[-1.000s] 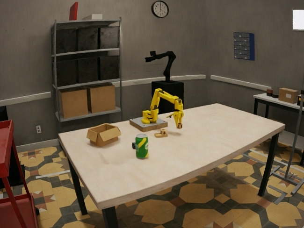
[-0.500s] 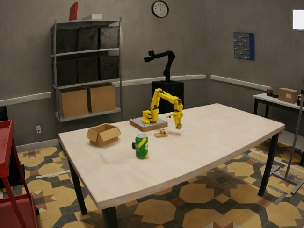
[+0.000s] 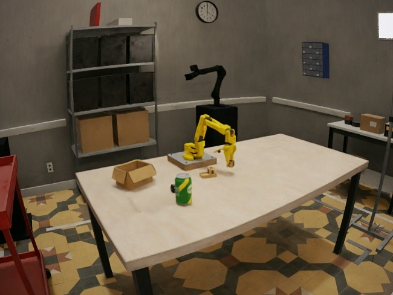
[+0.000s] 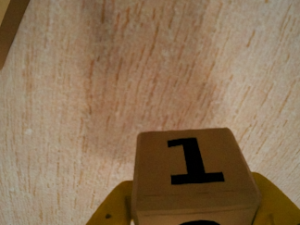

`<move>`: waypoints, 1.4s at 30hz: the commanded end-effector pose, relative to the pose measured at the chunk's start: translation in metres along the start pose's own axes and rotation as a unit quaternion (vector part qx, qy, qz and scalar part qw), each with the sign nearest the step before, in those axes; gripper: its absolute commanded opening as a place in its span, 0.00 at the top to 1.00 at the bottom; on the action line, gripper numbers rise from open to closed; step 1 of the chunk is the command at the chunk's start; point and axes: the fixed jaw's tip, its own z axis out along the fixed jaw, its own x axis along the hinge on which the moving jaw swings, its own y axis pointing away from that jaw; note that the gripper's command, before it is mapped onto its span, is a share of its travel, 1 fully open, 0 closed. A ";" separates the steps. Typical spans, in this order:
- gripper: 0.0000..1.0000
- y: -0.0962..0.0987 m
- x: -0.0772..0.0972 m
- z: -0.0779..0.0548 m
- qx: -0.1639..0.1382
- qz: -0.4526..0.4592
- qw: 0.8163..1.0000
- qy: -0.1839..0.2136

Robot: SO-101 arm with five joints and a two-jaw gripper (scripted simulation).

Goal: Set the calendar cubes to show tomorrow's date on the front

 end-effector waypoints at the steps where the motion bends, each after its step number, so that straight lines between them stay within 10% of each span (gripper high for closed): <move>1: 1.00 0.001 0.000 -0.001 0.001 -0.002 1.000 0.004; 42: 1.00 0.001 0.000 0.015 0.001 -0.002 1.000 0.004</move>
